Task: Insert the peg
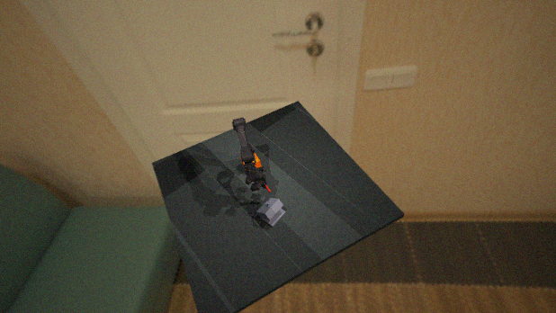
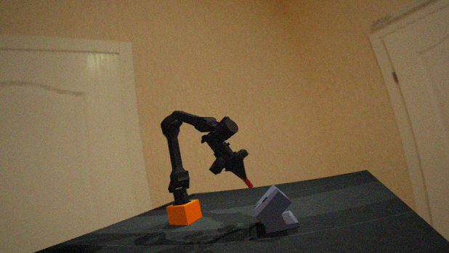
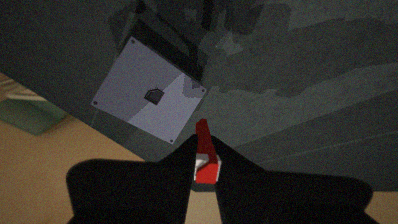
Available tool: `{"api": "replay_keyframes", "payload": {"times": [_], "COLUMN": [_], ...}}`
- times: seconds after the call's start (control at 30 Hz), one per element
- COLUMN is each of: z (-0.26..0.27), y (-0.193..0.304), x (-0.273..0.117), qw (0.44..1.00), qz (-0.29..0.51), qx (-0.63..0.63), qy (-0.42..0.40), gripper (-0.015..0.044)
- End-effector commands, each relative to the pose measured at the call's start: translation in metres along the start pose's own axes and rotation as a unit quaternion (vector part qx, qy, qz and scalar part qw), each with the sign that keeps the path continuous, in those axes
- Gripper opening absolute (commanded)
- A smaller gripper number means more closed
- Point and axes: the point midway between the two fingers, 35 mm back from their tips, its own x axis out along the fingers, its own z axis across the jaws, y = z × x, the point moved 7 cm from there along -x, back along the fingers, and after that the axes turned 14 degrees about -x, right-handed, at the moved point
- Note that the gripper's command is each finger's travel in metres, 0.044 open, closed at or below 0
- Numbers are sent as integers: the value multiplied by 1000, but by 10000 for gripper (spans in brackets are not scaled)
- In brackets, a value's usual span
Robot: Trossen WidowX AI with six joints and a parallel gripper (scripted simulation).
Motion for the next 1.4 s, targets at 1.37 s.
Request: {"api": "replay_keyframes", "payload": {"times": [1.37], "z": [18], "y": [-46], "x": [-26], "qw": [976], "qz": [48], "qx": [199], "qy": [-74], "gripper": [0]}}
